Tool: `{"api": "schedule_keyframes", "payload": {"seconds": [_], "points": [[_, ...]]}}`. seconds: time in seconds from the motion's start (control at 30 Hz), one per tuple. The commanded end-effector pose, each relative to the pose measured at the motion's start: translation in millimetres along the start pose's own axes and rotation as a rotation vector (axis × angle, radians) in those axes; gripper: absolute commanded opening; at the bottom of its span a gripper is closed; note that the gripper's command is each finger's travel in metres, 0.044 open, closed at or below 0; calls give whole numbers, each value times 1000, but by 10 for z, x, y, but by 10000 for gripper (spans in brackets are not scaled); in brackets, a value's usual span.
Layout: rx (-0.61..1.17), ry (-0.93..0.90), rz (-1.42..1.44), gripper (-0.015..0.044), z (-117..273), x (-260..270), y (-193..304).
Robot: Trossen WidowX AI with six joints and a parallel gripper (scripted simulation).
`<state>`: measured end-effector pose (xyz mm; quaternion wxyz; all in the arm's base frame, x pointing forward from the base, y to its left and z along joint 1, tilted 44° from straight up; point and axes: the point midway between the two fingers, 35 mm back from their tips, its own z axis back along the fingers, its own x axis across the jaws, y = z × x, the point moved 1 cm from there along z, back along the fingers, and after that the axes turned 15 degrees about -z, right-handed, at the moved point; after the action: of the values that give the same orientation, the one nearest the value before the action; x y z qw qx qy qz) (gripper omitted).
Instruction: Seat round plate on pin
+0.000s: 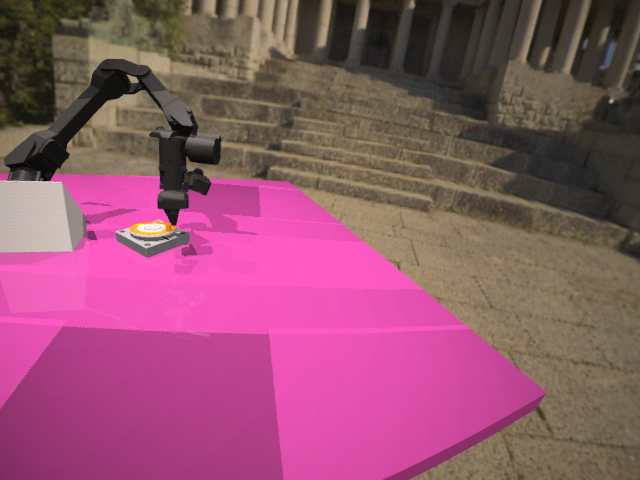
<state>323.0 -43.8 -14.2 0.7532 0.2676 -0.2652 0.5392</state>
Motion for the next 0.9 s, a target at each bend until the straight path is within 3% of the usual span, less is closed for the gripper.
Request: {"api": "schedule_keyframes", "payload": {"seconds": [0.0,0.43,0.73,0.87], "points": [[8,6,-5,0,-17,-73,21],[8,6,-5,0,-30,-175,59],[9,8,-5,0,399,-164,97],[16,0,-19,0,313,-181,111]]}}
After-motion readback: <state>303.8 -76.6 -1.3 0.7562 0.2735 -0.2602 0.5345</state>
